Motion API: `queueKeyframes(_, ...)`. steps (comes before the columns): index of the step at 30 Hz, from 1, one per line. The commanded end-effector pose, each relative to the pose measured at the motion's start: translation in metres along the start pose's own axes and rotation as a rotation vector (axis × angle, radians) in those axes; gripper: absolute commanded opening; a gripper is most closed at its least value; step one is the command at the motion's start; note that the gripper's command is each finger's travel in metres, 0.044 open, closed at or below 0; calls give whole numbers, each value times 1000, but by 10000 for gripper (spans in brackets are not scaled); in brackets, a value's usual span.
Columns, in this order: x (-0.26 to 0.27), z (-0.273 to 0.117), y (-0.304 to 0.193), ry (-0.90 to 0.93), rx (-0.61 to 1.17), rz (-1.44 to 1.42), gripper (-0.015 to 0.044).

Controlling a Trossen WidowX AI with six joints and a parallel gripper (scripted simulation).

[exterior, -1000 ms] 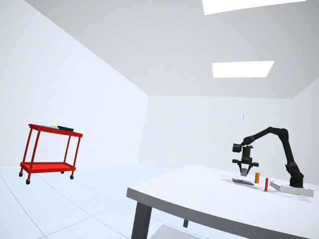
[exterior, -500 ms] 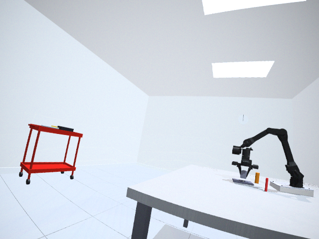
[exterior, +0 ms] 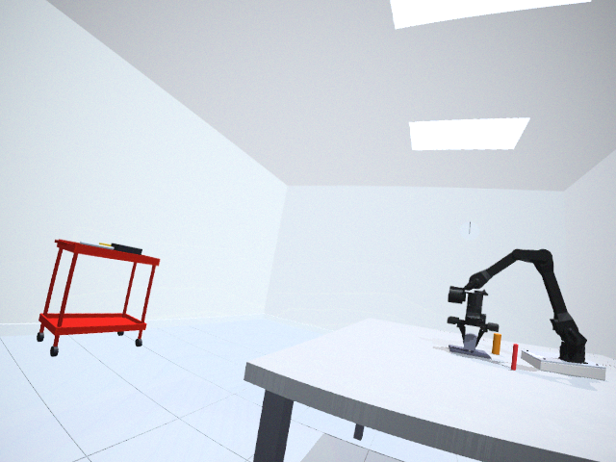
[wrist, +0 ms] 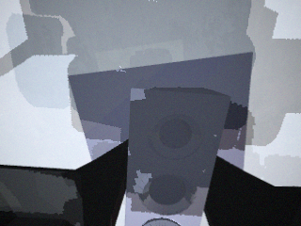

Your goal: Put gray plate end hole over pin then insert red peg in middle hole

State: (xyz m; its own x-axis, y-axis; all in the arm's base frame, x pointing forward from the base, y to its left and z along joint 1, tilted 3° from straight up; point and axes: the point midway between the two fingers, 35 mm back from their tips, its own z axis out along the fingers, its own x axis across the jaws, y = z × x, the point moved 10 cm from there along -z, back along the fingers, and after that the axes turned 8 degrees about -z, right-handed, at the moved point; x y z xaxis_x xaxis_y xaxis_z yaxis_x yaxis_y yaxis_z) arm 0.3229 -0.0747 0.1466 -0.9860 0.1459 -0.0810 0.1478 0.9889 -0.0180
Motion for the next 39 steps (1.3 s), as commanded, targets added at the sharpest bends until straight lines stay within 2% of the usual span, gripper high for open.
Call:
queueKeyframes(1,0,-1,0,-1,0,0,0)
queueKeyframes(3,0,-1,0,-1,0,0,0)
queueKeyframes(20,0,-1,0,-1,0,0,440)
queueKeyframes(25,-1,-3,0,-1,0,0,440)
queueKeyframes(27,-4,-21,-1,-1,-1,0,440)
queueKeyframes(33,-3,-108,-1,4,-4,-2,440)
queueKeyframes(39,-4,-117,-2,4,-5,-2,440)
